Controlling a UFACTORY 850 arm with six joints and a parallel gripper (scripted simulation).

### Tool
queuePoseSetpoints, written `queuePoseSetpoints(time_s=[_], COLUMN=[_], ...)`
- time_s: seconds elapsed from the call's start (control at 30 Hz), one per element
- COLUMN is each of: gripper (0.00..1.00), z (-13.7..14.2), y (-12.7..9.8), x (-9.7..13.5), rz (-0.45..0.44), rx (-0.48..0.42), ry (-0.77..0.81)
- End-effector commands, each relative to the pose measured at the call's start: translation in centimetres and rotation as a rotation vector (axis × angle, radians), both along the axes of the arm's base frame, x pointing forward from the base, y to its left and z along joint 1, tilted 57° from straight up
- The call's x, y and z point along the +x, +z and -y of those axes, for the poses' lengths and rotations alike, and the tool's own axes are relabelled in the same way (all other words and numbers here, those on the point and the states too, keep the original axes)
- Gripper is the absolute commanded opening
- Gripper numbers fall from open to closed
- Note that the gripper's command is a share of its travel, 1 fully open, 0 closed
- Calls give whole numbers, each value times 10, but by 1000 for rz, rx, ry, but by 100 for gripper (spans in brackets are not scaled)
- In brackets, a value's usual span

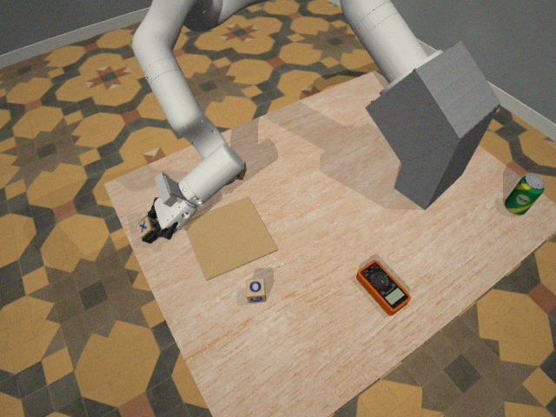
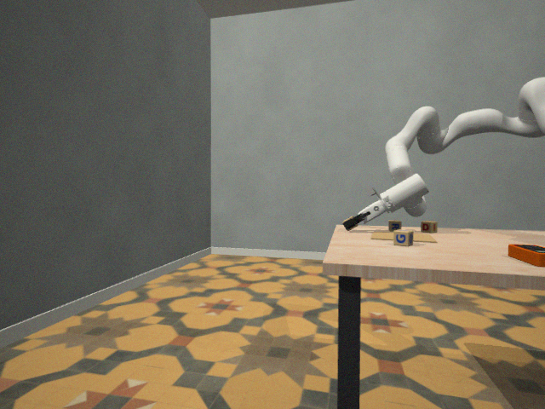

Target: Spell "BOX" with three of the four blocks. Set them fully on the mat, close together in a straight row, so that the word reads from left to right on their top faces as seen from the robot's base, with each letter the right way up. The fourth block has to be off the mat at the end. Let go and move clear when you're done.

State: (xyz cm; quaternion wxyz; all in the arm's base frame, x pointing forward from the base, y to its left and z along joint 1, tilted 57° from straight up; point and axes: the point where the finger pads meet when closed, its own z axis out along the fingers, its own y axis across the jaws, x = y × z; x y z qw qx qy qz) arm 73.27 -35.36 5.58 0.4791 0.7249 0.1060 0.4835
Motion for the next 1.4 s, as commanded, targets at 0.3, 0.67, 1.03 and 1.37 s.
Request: queuePoseSetpoints(time_s=[0.3, 0.67, 1.03, 1.37], gripper=[65, 65, 65, 65], z=[-1, -1, -1, -1], y=[1, 1, 1, 1], x=[1, 1, 1, 1], rz=[1, 1, 1, 1], rx=[0, 0, 0, 0], ry=[1, 1, 1, 1])
